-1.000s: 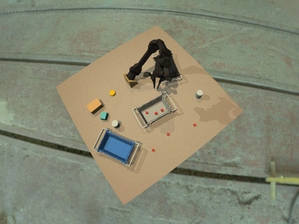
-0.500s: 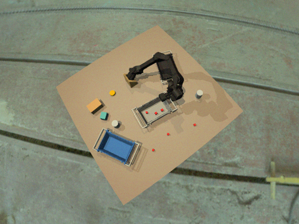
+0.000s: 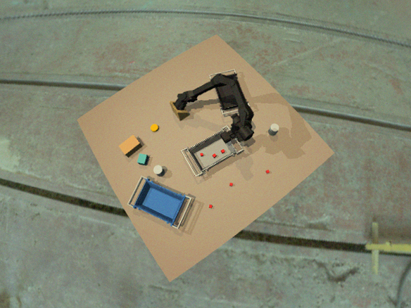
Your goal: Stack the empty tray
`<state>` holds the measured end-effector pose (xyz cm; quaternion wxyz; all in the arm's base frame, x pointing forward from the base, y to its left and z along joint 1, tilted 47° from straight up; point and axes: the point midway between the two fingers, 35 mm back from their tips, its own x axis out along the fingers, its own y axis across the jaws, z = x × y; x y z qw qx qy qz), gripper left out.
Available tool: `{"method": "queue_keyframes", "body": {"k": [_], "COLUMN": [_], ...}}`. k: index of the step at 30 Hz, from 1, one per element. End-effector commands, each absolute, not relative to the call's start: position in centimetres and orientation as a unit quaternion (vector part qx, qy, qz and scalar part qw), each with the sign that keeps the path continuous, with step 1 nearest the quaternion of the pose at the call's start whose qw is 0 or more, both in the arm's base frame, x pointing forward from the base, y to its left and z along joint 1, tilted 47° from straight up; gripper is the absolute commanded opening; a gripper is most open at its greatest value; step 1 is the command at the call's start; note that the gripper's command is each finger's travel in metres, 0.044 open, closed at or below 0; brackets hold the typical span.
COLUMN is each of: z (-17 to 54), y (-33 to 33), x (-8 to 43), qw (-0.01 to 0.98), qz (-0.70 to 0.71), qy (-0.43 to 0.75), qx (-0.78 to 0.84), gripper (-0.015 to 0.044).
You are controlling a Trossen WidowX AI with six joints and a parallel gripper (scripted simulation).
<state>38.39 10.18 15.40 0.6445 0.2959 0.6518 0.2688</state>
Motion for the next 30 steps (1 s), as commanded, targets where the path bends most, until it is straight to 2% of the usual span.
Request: {"method": "queue_keyframes", "body": {"k": [1, 11, 30], "z": [14.3, 12.7, 11.0], "y": [11.3, 13.0, 7.2], "x": [38.2, 38.1, 37.8], "qw": [0.640, 0.640, 0.640], "qz": [0.269, 0.270, 0.269], "qy": [0.655, 0.654, 0.655], "qx": [0.299, 0.300, 0.299], "gripper": [0.0085, 0.0085, 0.0085]}}
